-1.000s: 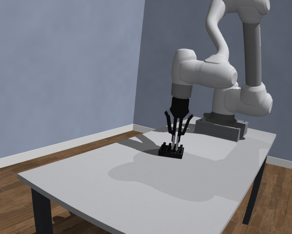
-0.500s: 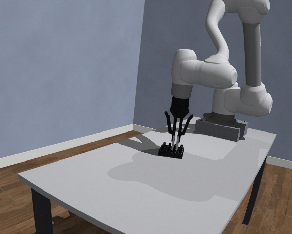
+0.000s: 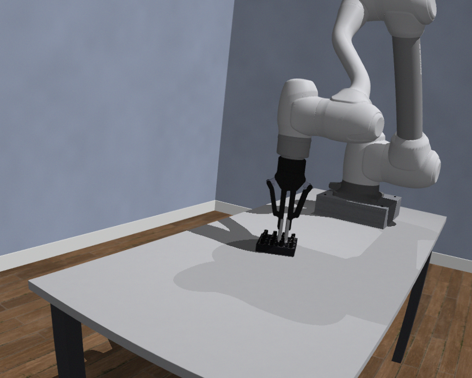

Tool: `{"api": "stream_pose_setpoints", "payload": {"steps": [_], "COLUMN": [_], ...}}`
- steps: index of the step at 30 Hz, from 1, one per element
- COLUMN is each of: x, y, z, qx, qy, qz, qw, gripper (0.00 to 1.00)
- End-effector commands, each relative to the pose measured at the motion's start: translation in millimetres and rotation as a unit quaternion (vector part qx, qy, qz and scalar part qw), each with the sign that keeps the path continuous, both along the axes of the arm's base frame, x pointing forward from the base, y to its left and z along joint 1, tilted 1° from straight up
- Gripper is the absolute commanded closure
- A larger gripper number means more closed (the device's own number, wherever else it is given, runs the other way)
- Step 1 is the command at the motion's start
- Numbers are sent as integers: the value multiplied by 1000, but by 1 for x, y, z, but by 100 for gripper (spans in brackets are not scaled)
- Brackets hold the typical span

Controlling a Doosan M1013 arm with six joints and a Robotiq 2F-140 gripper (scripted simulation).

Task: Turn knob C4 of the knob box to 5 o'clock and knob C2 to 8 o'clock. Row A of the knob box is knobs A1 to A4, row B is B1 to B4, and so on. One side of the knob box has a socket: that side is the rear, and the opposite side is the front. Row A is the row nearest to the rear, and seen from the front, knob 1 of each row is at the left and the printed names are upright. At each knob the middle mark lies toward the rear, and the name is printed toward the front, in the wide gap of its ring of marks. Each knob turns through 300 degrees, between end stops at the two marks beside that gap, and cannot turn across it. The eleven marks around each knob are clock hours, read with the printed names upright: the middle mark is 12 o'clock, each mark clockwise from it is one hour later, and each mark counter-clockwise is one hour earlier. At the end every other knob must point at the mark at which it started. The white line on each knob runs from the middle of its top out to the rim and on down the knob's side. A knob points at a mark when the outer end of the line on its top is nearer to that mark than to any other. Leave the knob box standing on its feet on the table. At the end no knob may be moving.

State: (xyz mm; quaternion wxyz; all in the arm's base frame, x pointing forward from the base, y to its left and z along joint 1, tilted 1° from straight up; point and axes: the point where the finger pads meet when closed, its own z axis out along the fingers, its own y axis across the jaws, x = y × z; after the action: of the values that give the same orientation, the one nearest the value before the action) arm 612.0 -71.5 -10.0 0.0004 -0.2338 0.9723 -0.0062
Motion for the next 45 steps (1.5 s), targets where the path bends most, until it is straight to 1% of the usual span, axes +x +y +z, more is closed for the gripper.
{"api": "stream_pose_setpoints", "payload": {"steps": [1,7,9,12,18,24,26,33,41,43,45], "x": [0,0,0,0,0,0,0,0,0,0,0], "y": [0,0,0,0,0,0,0,0,0,0,0], "z": [0,0,0,0,0,0,0,0,0,0,0], "qx": [1,1,1,0,0,0,0,-1,-1,-1,-1], "qy": [0,1,1,1,2,3,3,4,5,5,5], "qz": [34,97,97,132,207,284,284,373,466,466,486], "qw": [999,995,995,991,978,959,959,928,885,885,874], "gripper": [95,95,95,95,95,95,95,95,95,95,95]}}
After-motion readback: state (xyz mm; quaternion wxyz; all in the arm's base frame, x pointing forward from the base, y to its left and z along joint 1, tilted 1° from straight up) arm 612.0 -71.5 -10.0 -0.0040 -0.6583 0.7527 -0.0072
